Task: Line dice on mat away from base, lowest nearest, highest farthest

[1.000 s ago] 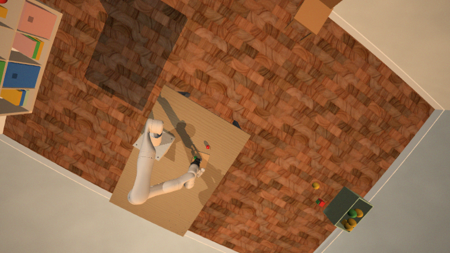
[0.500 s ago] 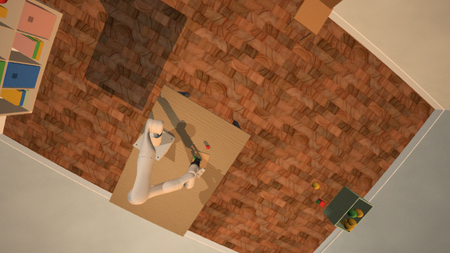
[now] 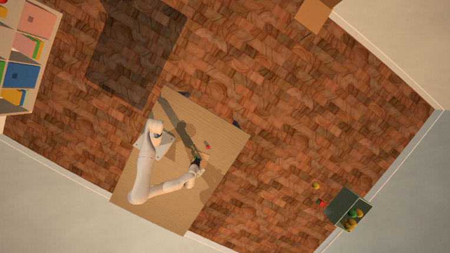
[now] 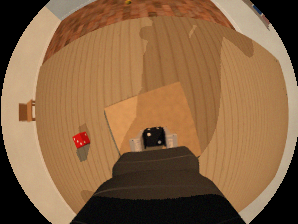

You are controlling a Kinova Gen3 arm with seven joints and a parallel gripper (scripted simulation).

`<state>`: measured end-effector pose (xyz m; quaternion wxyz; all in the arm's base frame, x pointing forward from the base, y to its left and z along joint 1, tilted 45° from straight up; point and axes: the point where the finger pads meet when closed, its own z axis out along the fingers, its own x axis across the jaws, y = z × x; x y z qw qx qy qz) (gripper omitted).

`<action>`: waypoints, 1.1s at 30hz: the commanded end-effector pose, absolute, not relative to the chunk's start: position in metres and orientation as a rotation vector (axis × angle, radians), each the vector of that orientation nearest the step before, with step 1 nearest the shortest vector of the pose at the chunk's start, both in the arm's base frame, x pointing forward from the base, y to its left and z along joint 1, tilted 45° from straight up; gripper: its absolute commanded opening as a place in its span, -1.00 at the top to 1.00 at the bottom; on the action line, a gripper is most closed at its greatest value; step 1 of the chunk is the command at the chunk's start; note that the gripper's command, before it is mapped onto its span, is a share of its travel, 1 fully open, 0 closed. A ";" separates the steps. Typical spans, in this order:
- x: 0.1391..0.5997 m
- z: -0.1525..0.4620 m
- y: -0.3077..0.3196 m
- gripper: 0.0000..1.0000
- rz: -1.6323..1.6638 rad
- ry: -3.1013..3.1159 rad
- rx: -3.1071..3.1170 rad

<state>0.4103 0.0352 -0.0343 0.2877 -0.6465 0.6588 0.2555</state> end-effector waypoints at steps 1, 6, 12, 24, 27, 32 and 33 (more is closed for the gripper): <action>0.411 -0.034 0.035 0.02 0.681 1.760 -1.726; 0.411 -0.035 0.036 0.02 0.681 1.760 -1.726; 0.411 -0.036 0.037 0.02 0.681 1.760 -1.726; 0.411 -0.037 0.037 0.02 0.681 1.760 -1.726; 0.411 -0.037 0.037 0.02 0.681 1.760 -1.726; 0.411 -0.037 0.037 0.02 0.681 1.760 -1.726; 0.411 -0.037 0.037 0.02 0.681 1.760 -1.726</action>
